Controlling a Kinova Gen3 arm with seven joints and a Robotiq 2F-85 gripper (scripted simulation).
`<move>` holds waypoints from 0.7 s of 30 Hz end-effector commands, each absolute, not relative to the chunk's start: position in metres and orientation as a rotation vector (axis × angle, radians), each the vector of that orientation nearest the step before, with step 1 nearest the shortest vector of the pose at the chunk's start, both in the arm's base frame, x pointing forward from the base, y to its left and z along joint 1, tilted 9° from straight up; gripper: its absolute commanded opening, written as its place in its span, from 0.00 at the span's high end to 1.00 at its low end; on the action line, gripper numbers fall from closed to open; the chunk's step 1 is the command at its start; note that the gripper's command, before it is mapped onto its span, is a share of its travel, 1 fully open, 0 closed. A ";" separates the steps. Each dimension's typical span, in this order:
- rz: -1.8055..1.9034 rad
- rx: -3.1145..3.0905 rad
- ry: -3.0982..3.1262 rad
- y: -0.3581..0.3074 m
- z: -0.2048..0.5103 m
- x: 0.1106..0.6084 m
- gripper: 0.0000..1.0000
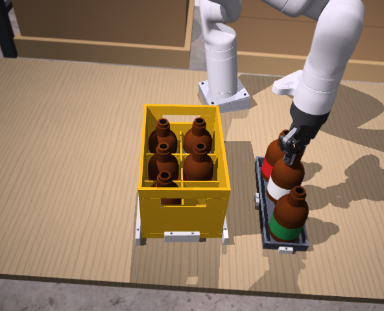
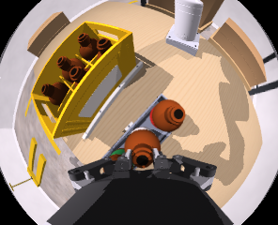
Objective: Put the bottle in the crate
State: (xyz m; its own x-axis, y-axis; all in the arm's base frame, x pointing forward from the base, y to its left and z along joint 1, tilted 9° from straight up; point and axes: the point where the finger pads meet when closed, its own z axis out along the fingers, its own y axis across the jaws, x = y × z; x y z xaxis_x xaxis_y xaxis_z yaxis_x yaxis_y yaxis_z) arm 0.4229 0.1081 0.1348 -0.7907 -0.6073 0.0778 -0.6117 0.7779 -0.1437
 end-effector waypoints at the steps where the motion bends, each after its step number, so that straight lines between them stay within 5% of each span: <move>1: 0.255 1.007 -2.941 0.109 0.139 0.424 1.00; 21: 0.255 1.007 -2.941 0.111 0.149 0.423 1.00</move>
